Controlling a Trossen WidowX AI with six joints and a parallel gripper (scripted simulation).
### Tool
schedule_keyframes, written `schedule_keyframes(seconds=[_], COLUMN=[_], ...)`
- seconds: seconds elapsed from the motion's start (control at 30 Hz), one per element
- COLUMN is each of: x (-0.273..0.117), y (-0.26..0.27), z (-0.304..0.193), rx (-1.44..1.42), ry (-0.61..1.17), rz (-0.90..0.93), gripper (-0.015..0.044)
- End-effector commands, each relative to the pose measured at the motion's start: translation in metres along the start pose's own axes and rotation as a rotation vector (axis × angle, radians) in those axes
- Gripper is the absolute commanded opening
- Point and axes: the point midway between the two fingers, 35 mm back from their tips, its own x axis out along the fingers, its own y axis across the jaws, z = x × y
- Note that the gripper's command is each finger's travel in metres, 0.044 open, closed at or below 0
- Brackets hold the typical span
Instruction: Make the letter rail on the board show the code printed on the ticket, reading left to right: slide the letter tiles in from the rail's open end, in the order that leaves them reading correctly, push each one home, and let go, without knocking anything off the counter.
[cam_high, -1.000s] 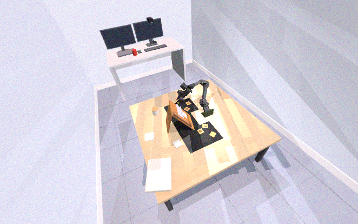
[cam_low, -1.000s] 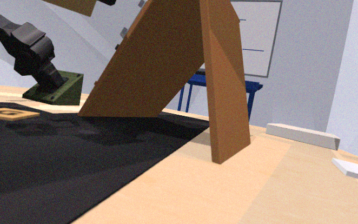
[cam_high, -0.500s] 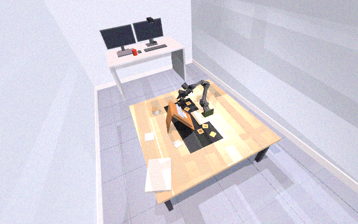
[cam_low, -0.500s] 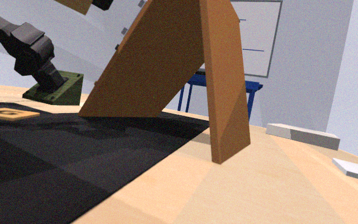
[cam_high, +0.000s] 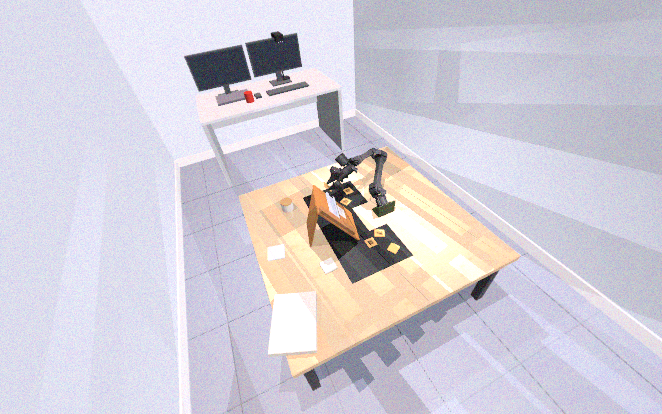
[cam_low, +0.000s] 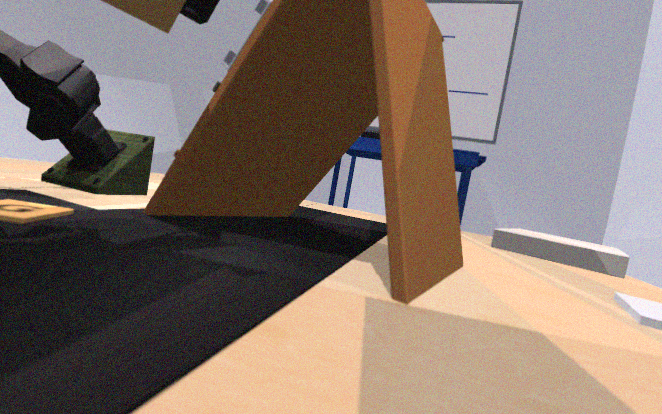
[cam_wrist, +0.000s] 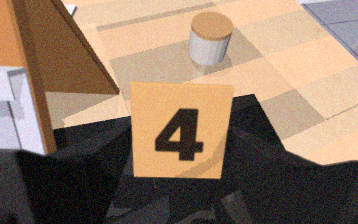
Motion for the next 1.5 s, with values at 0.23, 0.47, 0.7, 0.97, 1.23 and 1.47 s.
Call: schedule_keyframes(seconds=[0.23,0.47,0.7,0.97,1.23,1.47], x=[0.001,0.0,0.0,0.0,0.0,0.0], y=[0.006,0.01,0.013,0.017,0.021,0.025], z=[-0.001,-0.001,-0.001,-0.001,-0.001,-0.001], rx=[0.001,0.001,0.002,0.002,0.002,0.002], ry=[0.003,0.003,0.003,0.003,0.003,0.003], rz=[-0.001,-0.001,-0.001,-0.001,-0.001,-0.001], gripper=[0.0,0.0,0.0,0.0,0.0,0.0])
